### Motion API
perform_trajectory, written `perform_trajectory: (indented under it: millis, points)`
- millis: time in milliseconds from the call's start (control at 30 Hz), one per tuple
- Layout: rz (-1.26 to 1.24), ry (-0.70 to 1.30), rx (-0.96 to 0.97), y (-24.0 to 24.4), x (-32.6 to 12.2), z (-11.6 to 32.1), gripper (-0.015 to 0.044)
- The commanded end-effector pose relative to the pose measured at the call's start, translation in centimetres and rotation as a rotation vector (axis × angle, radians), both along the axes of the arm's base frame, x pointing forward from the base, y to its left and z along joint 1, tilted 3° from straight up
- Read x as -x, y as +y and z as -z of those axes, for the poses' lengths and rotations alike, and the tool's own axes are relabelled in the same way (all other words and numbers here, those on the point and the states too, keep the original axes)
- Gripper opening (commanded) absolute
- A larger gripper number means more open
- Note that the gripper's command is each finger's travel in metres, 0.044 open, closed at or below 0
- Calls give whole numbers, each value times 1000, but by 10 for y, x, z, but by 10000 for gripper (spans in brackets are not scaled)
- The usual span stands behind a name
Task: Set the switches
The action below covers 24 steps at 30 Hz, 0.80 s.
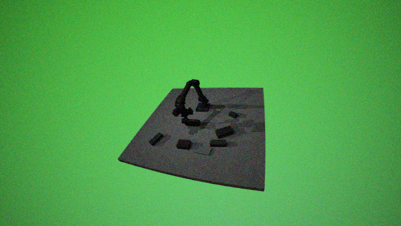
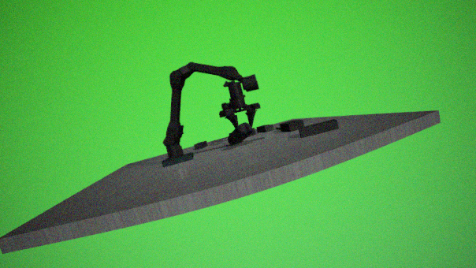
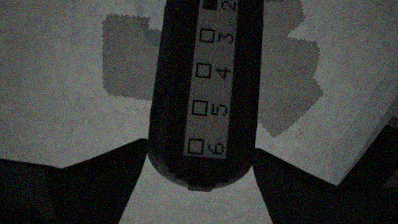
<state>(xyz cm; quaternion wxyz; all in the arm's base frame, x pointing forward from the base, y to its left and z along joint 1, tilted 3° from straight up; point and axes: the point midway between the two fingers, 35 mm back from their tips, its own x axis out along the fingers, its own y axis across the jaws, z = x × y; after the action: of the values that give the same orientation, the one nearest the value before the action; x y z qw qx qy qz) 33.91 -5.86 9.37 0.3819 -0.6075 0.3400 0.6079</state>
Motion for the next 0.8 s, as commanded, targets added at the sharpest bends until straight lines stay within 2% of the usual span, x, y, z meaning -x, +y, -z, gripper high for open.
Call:
perform_trajectory:
  millis: [0,767]
  points:
    - [0,-21,4,2,-1,-10,336]
    - [0,-20,3,11,6,-22,336]
